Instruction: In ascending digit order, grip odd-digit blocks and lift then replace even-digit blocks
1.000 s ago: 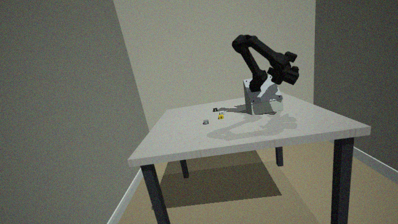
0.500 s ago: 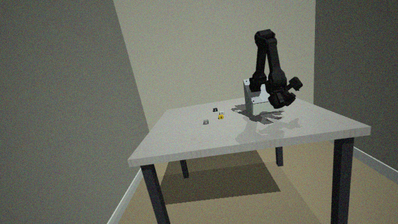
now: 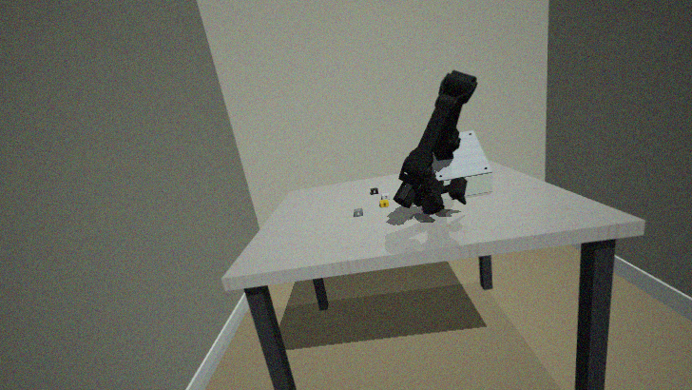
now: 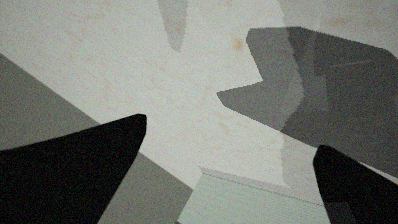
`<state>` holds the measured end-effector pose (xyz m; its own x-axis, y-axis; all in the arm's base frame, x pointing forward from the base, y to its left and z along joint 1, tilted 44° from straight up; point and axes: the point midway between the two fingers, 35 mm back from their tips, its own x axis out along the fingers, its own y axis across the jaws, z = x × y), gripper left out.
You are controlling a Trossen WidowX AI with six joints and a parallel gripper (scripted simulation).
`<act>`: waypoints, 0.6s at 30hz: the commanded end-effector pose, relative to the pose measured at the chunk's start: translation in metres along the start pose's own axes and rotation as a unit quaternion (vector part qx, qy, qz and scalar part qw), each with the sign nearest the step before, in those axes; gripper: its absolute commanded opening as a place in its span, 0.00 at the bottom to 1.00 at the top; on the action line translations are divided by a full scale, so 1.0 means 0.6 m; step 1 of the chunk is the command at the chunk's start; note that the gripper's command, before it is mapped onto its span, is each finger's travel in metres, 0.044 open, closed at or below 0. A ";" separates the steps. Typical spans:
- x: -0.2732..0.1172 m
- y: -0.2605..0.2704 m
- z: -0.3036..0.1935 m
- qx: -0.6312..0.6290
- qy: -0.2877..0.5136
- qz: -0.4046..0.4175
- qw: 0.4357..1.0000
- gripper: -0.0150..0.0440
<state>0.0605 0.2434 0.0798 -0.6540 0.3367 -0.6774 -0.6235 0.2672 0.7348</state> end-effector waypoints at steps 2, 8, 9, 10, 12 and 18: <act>-0.056 -0.101 0.028 0.057 -0.058 -0.015 0.997 0.93; -0.135 -0.245 0.016 0.137 -0.133 -0.028 0.981 0.93; -0.147 -0.269 0.008 0.151 -0.145 -0.030 0.977 0.93; -0.159 -0.293 -0.002 0.164 -0.158 -0.031 0.973 0.93; -0.181 -0.340 -0.025 0.191 -0.181 -0.034 0.964 0.93; -0.228 -0.468 -0.131 0.268 -0.250 -0.038 0.930 0.93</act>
<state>0.2805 0.0882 -0.0191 -0.3005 0.6236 -0.7217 -0.3240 0.6450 0.6922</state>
